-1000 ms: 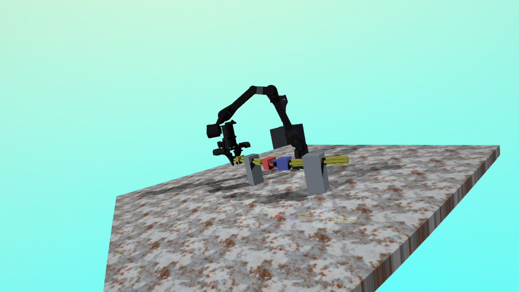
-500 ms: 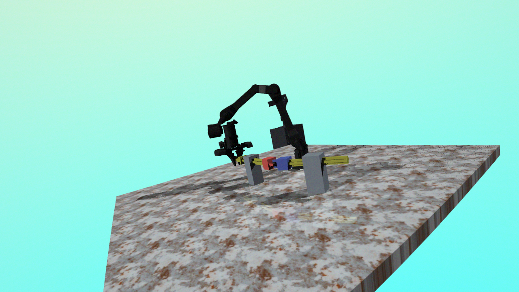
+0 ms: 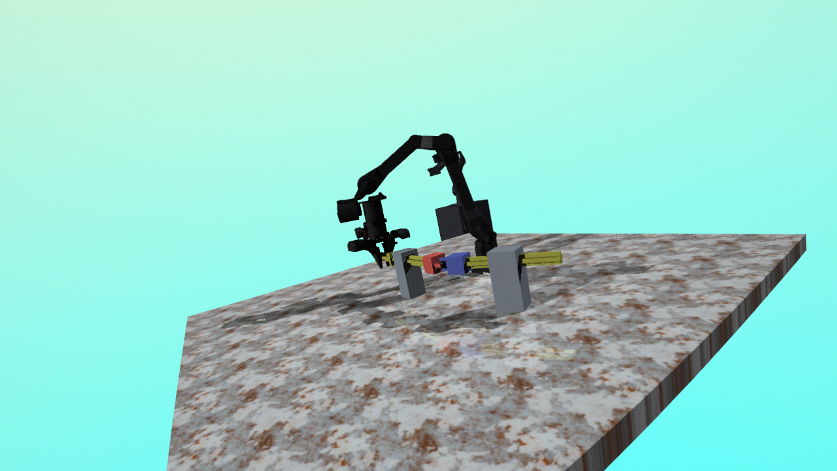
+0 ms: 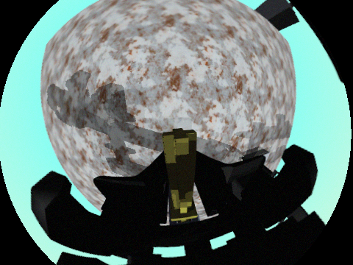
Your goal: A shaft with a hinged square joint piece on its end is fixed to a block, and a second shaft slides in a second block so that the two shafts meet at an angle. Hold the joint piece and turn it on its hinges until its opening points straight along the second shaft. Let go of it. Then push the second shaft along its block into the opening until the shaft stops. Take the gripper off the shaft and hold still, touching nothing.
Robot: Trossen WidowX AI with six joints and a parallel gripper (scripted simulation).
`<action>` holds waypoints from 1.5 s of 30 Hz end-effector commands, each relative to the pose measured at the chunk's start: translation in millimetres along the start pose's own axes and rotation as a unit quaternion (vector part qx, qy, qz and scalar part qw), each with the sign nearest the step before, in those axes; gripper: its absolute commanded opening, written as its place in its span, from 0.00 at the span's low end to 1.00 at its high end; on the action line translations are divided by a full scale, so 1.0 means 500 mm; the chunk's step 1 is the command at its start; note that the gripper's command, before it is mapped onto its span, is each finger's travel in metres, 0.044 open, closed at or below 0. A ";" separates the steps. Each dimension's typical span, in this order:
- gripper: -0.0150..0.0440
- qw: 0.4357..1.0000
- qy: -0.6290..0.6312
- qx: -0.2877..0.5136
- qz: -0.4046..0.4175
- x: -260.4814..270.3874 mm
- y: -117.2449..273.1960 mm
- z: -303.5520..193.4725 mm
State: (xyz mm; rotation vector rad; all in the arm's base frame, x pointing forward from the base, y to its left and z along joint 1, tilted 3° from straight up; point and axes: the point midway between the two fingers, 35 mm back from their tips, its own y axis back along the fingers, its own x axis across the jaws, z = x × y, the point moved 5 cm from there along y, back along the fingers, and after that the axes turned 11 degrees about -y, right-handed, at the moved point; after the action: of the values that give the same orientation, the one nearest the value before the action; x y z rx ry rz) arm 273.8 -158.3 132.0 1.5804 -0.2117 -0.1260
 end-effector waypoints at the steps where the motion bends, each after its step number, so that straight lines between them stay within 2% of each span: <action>1: 0.25 1.000 0.003 0.008 -0.002 -0.004 0.000 -0.026; 19: 0.25 1.000 0.003 0.009 -0.002 -0.014 0.001 -0.072; 35: 0.25 1.000 0.002 0.002 -0.003 -0.012 0.001 -0.067; 38: 0.37 1.000 0.002 0.002 -0.003 -0.012 0.001 -0.067; 43: 0.37 1.000 0.002 0.002 -0.003 -0.012 0.001 -0.067; 45: 0.46 1.000 0.002 0.002 -0.003 -0.012 0.001 -0.067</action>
State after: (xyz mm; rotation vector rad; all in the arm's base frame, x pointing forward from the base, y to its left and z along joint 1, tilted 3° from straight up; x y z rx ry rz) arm 274.9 -124.2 132.7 1.5852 -0.2049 -0.1269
